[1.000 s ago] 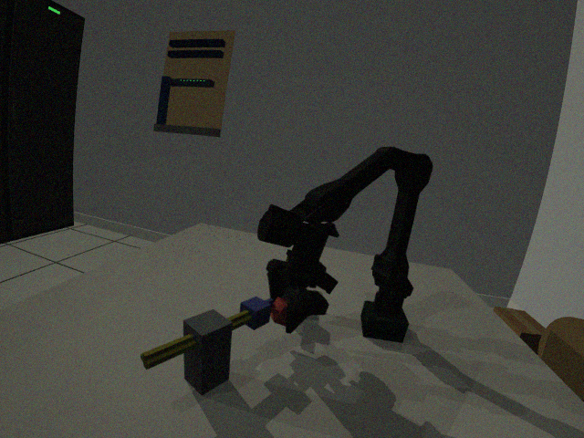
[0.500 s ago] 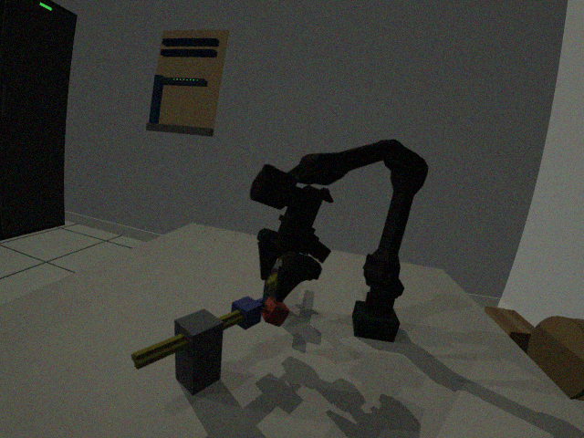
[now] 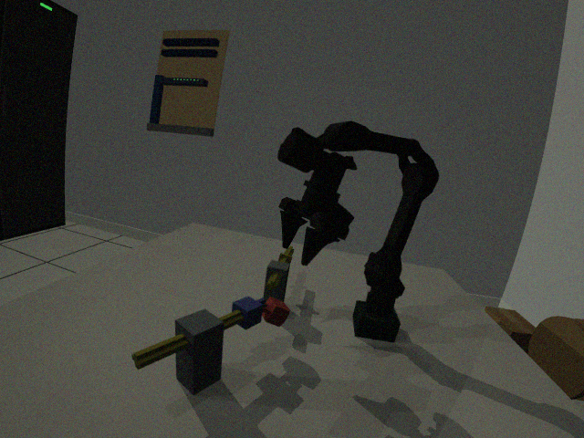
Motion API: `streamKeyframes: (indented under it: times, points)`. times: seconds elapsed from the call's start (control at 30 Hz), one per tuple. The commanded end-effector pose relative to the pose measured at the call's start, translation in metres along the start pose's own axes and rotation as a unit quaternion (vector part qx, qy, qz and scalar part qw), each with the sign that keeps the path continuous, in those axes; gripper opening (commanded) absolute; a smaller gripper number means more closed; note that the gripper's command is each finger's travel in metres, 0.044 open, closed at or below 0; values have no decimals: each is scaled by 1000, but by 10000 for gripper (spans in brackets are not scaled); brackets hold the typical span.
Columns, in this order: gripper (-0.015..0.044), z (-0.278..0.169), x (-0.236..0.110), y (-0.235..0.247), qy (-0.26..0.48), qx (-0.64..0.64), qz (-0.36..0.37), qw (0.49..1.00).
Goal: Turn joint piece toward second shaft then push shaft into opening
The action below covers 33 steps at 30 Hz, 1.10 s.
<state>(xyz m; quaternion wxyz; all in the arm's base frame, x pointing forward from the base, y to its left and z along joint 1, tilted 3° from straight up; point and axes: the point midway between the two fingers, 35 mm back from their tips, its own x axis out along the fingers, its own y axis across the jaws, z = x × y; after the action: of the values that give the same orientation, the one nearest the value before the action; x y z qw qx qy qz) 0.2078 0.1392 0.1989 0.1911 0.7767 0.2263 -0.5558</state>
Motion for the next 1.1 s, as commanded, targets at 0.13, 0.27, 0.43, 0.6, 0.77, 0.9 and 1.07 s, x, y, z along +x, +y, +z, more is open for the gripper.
streamKeyframes:
  times: [0.13, 0.27, 0.43, 0.6, 0.77, 0.9, 1.07]
  points:
    - [440, 53, 20, -1, 5, -2, -1, 1000]
    - [440, 53, 20, -1, 3, 19, -1, 1000]
    - [440, 53, 21, -1, -3, 93, -1, 996]
    - [440, 53, 22, -2, -9, 166, 1, 986]
    - [440, 52, 23, -2, -15, 238, 3, 971]
    - [440, 52, 24, -2, -20, 295, 5, 955]
    - [440, 52, 25, -2, -26, 365, 9, 931]
